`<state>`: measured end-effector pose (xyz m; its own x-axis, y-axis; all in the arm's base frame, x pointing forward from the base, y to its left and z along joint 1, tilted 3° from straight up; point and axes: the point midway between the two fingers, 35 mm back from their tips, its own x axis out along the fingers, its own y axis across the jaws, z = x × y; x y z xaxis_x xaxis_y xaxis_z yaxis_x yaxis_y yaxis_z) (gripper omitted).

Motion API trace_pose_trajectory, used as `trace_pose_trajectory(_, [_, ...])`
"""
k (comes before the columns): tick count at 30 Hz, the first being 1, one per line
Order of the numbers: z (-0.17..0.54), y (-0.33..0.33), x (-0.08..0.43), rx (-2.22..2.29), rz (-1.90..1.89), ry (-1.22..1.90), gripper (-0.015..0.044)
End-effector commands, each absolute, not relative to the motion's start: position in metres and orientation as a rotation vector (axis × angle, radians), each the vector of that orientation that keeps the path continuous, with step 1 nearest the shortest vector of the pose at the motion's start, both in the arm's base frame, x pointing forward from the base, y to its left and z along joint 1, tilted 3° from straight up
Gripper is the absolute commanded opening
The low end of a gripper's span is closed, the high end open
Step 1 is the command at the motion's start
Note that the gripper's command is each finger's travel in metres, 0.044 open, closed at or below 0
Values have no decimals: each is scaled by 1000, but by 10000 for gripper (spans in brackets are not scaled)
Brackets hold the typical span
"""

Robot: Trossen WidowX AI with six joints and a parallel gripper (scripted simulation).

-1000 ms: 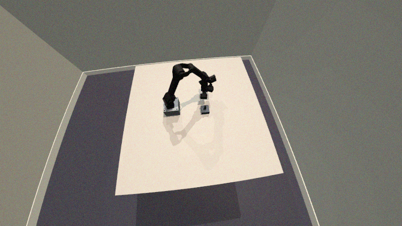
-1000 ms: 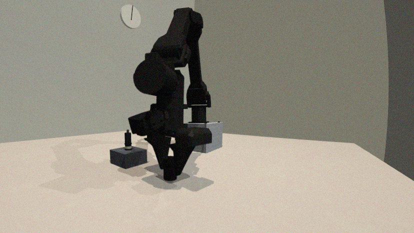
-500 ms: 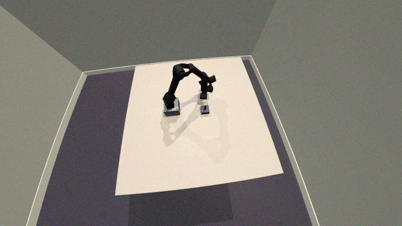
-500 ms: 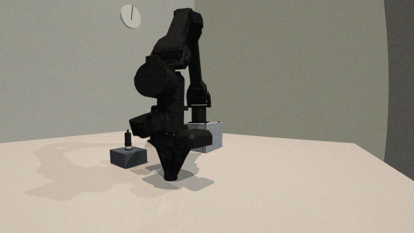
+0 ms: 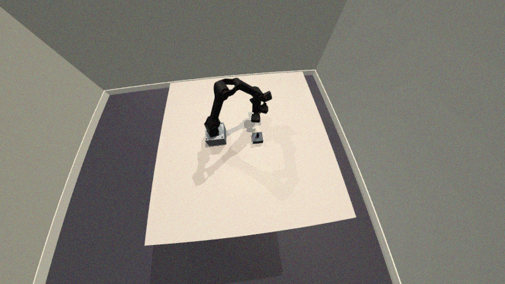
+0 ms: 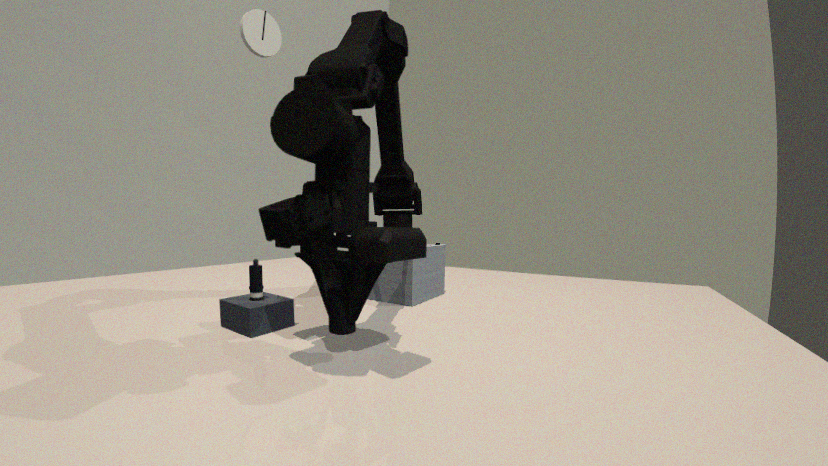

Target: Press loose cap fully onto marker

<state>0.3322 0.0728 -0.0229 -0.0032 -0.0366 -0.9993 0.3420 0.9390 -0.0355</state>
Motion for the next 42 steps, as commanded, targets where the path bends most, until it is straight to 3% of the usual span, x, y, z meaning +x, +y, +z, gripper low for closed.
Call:
trace_pose_trajectory(1, [-8, 73, 334, 248, -303, 1539, 0])
trace_pose_trajectory(9, [7, 71, 334, 248, -303, 1539, 0])
trace_pose_trajectory(42, [51, -47, 316, 241, -310, 1534, 0])
